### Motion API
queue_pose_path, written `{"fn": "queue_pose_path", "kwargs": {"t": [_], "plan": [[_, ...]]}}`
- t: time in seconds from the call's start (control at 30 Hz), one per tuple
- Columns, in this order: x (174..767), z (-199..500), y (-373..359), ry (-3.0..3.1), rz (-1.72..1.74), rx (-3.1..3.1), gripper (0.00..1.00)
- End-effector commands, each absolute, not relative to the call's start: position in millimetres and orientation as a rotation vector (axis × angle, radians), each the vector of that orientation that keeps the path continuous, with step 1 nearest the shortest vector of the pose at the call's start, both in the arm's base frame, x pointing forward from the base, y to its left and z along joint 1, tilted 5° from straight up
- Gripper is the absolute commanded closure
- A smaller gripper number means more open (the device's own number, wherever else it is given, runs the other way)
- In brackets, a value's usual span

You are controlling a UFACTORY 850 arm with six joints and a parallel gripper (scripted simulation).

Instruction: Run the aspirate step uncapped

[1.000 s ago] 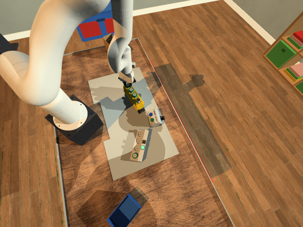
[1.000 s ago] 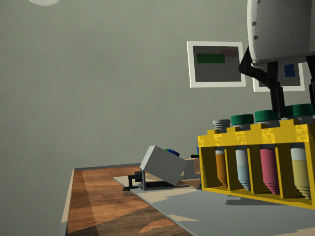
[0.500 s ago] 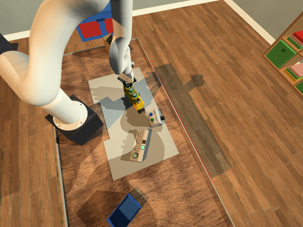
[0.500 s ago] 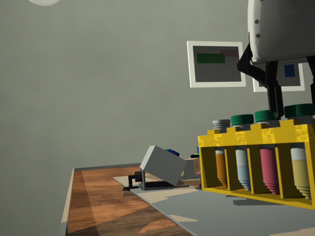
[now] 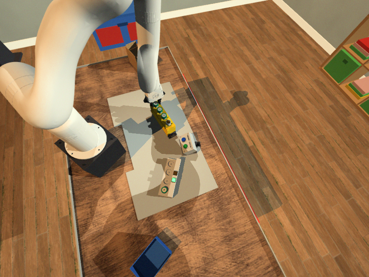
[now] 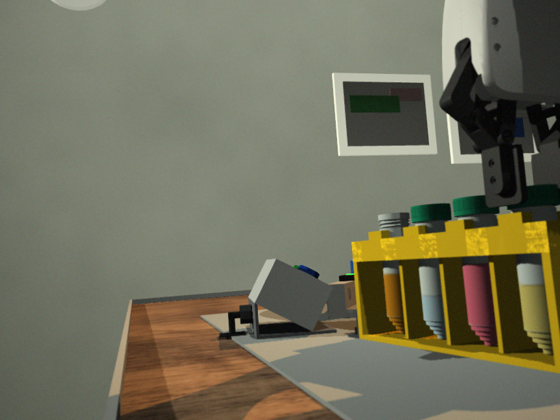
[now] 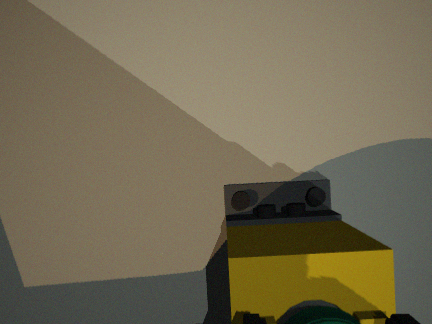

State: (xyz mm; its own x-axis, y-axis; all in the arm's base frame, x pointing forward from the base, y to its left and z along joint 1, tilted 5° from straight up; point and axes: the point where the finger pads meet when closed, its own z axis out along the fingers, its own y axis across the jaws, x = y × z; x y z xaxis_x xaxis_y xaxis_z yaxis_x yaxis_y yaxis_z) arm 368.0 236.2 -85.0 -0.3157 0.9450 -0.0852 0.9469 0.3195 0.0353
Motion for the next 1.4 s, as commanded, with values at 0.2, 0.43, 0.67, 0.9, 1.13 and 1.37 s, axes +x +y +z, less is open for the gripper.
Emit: {"fn": "queue_pose_path", "kwargs": {"t": [0.2,0.43,0.67,0.9,1.13,1.37], "plan": [[368.6,-84.7,236.3,2.795,-0.053,1.252,0.54],[368.6,-84.7,236.3,2.795,-0.053,1.252,1.0],[368.6,-84.7,236.3,2.795,-0.053,1.252,1.0],[368.6,-84.7,236.3,2.762,-0.05,1.322,1.0],[368.7,-84.9,236.4,2.486,-0.028,1.78,1.0],[368.7,-85.0,236.4,2.244,-0.012,2.075,1.0]]}}
